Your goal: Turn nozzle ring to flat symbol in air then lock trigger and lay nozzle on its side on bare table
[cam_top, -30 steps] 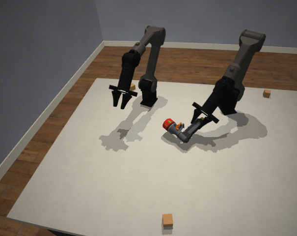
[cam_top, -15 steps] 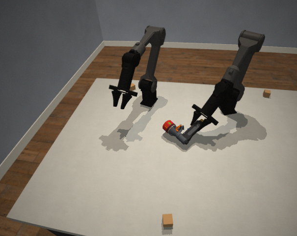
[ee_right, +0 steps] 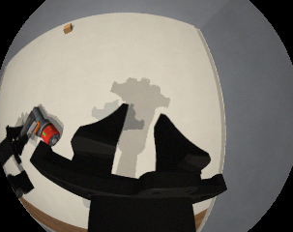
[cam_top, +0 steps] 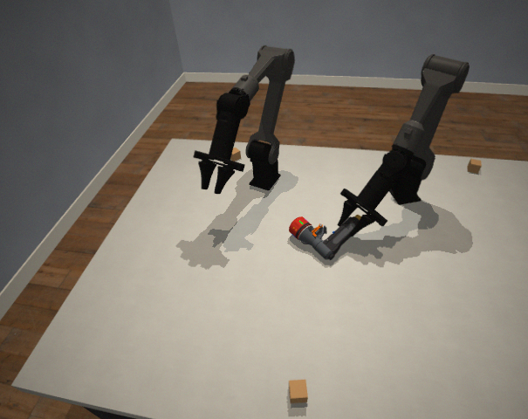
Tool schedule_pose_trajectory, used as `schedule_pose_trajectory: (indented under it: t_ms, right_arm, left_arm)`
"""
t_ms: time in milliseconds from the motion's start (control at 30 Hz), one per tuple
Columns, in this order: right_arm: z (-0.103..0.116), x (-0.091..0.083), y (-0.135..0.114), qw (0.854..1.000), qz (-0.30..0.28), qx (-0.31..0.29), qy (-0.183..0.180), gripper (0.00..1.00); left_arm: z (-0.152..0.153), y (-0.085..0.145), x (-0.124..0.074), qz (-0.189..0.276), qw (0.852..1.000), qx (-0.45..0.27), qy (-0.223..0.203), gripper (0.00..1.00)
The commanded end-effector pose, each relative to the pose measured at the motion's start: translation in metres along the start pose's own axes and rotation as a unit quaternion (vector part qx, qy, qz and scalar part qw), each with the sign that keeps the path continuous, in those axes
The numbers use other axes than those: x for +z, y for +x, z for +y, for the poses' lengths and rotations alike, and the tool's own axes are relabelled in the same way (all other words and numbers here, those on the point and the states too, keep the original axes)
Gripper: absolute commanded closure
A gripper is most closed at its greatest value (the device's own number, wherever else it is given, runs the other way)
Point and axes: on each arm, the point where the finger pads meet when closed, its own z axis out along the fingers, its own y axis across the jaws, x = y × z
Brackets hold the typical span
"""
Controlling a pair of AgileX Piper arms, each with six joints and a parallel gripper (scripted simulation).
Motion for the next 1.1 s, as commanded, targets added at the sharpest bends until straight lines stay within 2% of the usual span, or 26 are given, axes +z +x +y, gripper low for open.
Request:
schedule_pose_trajectory:
  t_ms: [0,33,67,100,133,167,200,300,333,367,400,433,500,533,600,633,700,733,800,867,900,933,967,1000,1033,1067]
  right_arm:
    - [0.0,-0.001,-0.001,1.0,-0.002,0.0,0.0,0.5]
    - [0.0,-0.001,-0.001,1.0,-0.002,0.0,0.0,0.5]
    - [0.0,-0.001,-0.001,1.0,-0.002,0.0,0.0,0.5]
    - [0.0,-0.001,-0.001,1.0,-0.002,0.0,0.0,0.5]
    - [0.0,-0.001,-0.001,1.0,-0.002,0.0,0.0,0.5]
    - [0.0,-0.001,-0.001,1.0,-0.002,0.0,0.0,0.5]
    - [0.0,-0.001,-0.001,1.0,-0.002,0.0,0.0,0.5]
    - [0.0,-0.001,-0.001,1.0,-0.002,0.0,0.0,0.5]
    - [0.0,-0.001,-0.001,1.0,-0.002,0.0,0.0,0.5]
    - [0.0,-0.001,-0.001,1.0,-0.002,0.0,0.0,0.5]
    - [0.0,-0.001,-0.001,1.0,-0.002,0.0,0.0,0.5]
    - [0.0,-0.001,-0.001,1.0,-0.002,0.0,0.0,0.5]
    - [0.0,-0.001,-0.001,1.0,-0.002,0.0,0.0,0.5]
    - [0.0,-0.001,-0.001,1.0,-0.002,0.0,0.0,0.5]
    - [0.0,-0.001,-0.001,1.0,-0.002,0.0,0.0,0.5]
    - [0.0,-0.001,-0.001,1.0,-0.002,0.0,0.0,0.5]
    - [0.0,-0.001,-0.001,1.0,-0.002,0.0,0.0,0.5]
    - [0.0,-0.001,-0.001,1.0,-0.002,0.0,0.0,0.5]
    - [0.0,-0.001,-0.001,1.0,-0.002,0.0,0.0,0.5]
    - [0.0,-0.001,-0.001,1.0,-0.002,0.0,0.0,0.5]
    - [0.0,-0.001,-0.001,1.0,-0.002,0.0,0.0,0.5]
    - [0.0,-0.001,-0.001,1.0,-0.002,0.0,0.0,0.5]
    - [0.0,-0.001,-0.001,1.0,-0.002,0.0,0.0,0.5]
    - [0.0,-0.001,-0.001,1.0,-0.002,0.0,0.0,0.5]
    - [0.0,-0.001,-0.001,1.0,-0.002,0.0,0.0,0.5]
    - [0.0,-0.001,-0.001,1.0,-0.002,0.0,0.0,0.5]
  left_arm:
    - [-0.001,0.003,0.001,-0.003,0.999,0.035,0.003,0.52]
    - [0.001,-0.001,0.002,-0.006,1.0,-0.017,0.002,0.52]
    - [0.0,0.001,0.003,-0.003,1.0,-0.006,0.003,0.52]
    - [-0.002,0.004,0.002,-0.001,0.999,0.043,0.004,0.52]
    - [0.001,-0.001,0.005,-0.002,1.0,-0.02,0.003,0.52]
    - [-0.001,0.006,0.003,0.002,0.999,0.044,0.005,0.52]
    - [0.002,0.001,0.007,0.002,1.0,-0.027,0.003,0.52]
    - [0.0,0.002,0.005,0.001,1.0,-0.008,0.004,0.52]
    - [-0.001,0.007,0.005,0.006,0.999,0.039,0.005,0.52]
    - [0.002,0.004,0.01,0.008,1.0,-0.025,0.003,0.52]
    - [-0.001,0.01,0.007,0.011,0.999,0.04,0.006,0.52]
    - [0.003,0.004,0.011,0.011,0.999,-0.031,0.004,0.52]
    - [0.0,0.011,0.009,0.014,0.999,0.036,0.006,0.52]
    - [0.003,0.006,0.013,0.015,0.999,-0.032,0.004,0.52]
    - [0.0,0.013,0.011,0.019,0.999,0.034,0.007,0.52]
    - [0.003,0.009,0.015,0.02,0.999,-0.035,0.005,0.52]
    - [0.0,0.015,0.013,0.024,0.999,0.032,0.007,0.52]
    - [0.004,0.011,0.018,0.025,0.999,-0.037,0.005,0.52]
    - [0.002,0.014,0.015,0.026,1.0,0.008,0.006,0.52]
    - [0.002,0.014,0.015,0.026,1.0,0.008,0.006,0.52]
    - [0.005,0.013,0.021,0.031,0.999,-0.041,0.006,0.52]
    - [0.001,0.019,0.017,0.034,0.999,0.03,0.01,0.52]
    - [0.004,0.015,0.022,0.035,0.999,-0.033,0.006,0.52]
    - [0.001,0.019,0.019,0.035,0.999,0.034,0.011,0.52]
    - [0.005,0.014,0.023,0.035,0.999,-0.019,0.008,0.52]
    - [0.001,0.021,0.02,0.038,0.998,0.042,0.013,0.52]
